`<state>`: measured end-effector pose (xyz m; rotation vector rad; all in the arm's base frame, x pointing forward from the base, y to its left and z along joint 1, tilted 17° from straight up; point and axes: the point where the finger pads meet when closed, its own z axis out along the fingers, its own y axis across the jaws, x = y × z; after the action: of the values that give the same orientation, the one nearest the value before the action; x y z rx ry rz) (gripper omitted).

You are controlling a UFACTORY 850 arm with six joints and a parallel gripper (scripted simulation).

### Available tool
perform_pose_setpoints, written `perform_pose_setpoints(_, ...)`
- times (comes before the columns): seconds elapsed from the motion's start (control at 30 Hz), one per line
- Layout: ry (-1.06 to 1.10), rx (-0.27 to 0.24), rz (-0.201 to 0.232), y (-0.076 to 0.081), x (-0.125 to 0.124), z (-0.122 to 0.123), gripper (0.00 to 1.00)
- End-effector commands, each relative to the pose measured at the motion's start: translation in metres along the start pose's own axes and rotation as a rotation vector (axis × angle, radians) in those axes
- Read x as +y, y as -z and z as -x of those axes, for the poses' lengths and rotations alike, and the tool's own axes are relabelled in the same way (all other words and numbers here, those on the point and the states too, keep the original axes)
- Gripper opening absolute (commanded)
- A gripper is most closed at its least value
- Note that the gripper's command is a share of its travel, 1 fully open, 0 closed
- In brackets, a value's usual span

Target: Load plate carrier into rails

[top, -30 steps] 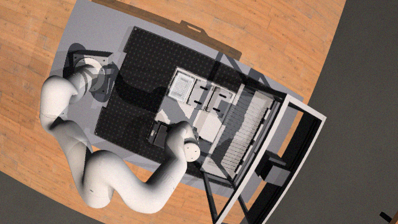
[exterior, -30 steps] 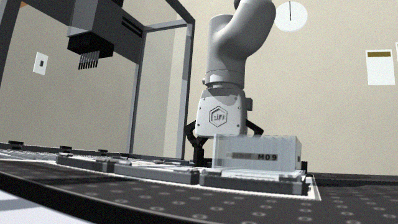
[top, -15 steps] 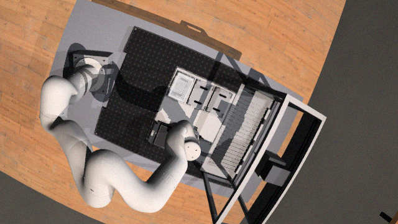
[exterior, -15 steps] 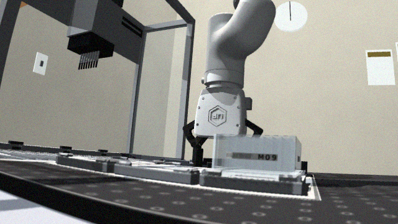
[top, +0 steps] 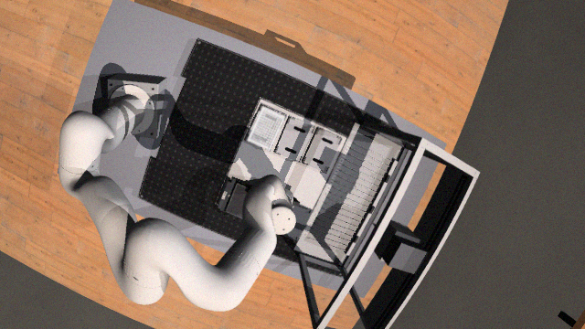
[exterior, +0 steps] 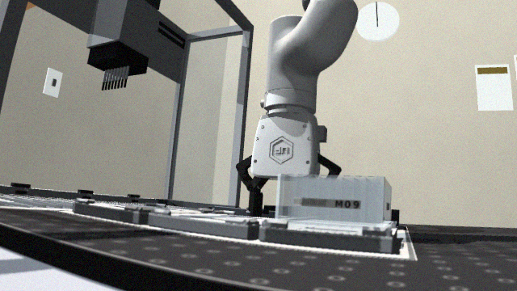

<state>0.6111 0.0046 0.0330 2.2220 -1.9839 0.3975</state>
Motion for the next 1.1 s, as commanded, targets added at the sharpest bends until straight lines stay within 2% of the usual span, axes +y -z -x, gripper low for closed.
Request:
perform_pose_setpoints(0.0, 0.000, 0.000, -0.003, 0.006, -0.001, 0.000, 1.00)
perform_pose_setpoints(1.07, -0.001, 0.000, -0.003, 0.053, -0.001, 0.000, 1.00)
